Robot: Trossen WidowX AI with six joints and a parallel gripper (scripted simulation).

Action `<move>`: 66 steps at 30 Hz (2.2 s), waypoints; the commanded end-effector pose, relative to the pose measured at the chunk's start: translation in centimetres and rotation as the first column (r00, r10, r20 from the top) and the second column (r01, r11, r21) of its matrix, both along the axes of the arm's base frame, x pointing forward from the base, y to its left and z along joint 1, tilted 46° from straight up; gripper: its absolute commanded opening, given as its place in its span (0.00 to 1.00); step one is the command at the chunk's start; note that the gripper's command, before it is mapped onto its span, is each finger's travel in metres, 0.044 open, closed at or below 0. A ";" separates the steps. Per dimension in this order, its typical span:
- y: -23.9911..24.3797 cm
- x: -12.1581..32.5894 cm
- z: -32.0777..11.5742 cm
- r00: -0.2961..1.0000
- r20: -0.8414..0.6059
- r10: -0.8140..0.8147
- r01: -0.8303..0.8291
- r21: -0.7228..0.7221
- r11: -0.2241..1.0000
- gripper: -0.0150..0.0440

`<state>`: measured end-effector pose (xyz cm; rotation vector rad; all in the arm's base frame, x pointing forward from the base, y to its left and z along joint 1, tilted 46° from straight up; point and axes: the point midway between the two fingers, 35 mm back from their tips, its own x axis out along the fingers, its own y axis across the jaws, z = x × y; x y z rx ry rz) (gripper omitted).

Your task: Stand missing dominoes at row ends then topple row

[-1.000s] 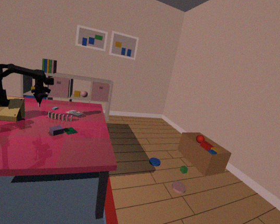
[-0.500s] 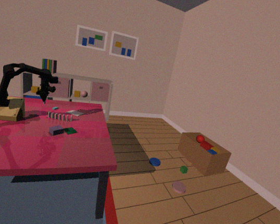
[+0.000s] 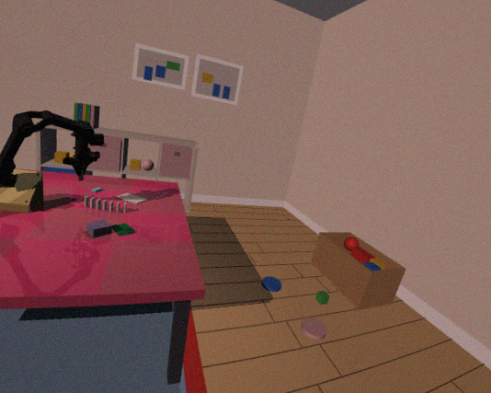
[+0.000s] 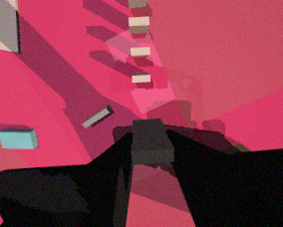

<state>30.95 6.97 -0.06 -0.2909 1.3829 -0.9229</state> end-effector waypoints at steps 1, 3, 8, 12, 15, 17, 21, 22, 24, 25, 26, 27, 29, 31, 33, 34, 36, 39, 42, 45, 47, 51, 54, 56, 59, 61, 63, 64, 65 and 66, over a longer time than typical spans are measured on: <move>-0.6 0.0 -0.9 1.000 -0.001 -0.007 0.007 0.006 1.000 0.44; -1.2 0.0 -1.8 1.000 -0.004 -0.004 0.004 0.012 1.000 0.44; -3.3 0.1 -4.0 1.000 -0.003 -0.002 0.002 0.015 1.000 0.44; -5.0 -0.1 -5.7 1.000 0.000 -0.004 0.004 0.010 1.000 0.44; -6.4 -0.4 -6.8 1.000 0.001 -0.006 0.006 0.006 1.000 0.44; -7.2 -0.6 -7.5 1.000 0.002 -0.007 0.007 0.002 1.000 0.44; -8.9 -1.2 -8.9 1.000 0.003 -0.011 0.011 -0.006 1.000 0.44; -9.1 -1.3 -9.0 1.000 0.003 -0.011 0.011 -0.007 1.000 0.44; -9.2 -1.3 -9.1 1.000 0.003 -0.011 0.011 -0.007 1.000 0.44; -9.2 -1.3 -9.1 1.000 0.003 -0.011 0.011 -0.007 1.000 0.44; -9.2 -1.3 -9.1 1.000 0.003 -0.011 0.011 -0.007 1.000 0.44; -9.2 -1.3 -9.1 1.000 0.003 -0.011 0.011 -0.007 1.000 0.44; -9.2 -1.3 -9.1 1.000 0.003 -0.011 0.011 -0.007 1.000 0.44; -9.2 -1.3 -9.1 1.000 0.003 -0.011 0.011 -0.007 1.000 0.44; -9.2 -1.3 -9.1 1.000 0.003 -0.011 0.011 -0.007 1.000 0.44; -9.2 -1.3 -9.1 1.000 0.003 -0.011 0.011 -0.007 1.000 0.44; -9.2 -1.3 -9.1 1.000 0.003 -0.011 0.011 -0.007 1.000 0.48; -9.2 -1.3 -9.1 1.000 0.003 -0.011 0.011 -0.007 1.000 0.61; -9.2 -1.3 -9.1 1.000 0.003 -0.011 0.011 -0.007 1.000 0.75; -9.2 -1.3 -9.1 1.000 0.003 -0.011 0.011 -0.007 1.000 0.88; -9.2 -1.3 -9.1 1.000 0.003 -0.011 0.011 -0.007 1.000 0.97; -8.9 -1.2 -8.9 1.000 0.003 -0.011 0.011 -0.007 1.000 1.00; -5.8 -0.2 -6.2 1.000 0.006 -0.011 0.011 0.002 1.000 1.00; -3.1 0.1 -3.6 1.000 0.006 -0.012 0.012 0.005 1.000 1.00; -0.3 0.0 -0.5 1.000 0.005 -0.015 0.015 0.004 1.000 1.00; 0.2 -0.1 0.0 1.000 0.005 -0.016 0.016 0.003 1.000 1.00; 0.2 -0.1 0.0 1.000 0.005 -0.016 0.016 0.003 1.000 1.00; 0.2 -0.1 0.0 1.000 0.005 -0.016 0.016 0.003 1.000 1.00; 0.2 -0.1 0.0 1.000 0.005 -0.016 0.016 0.003 1.000 1.00; 0.2 -0.1 0.0 1.000 0.005 -0.016 0.016 0.003 1.000 1.00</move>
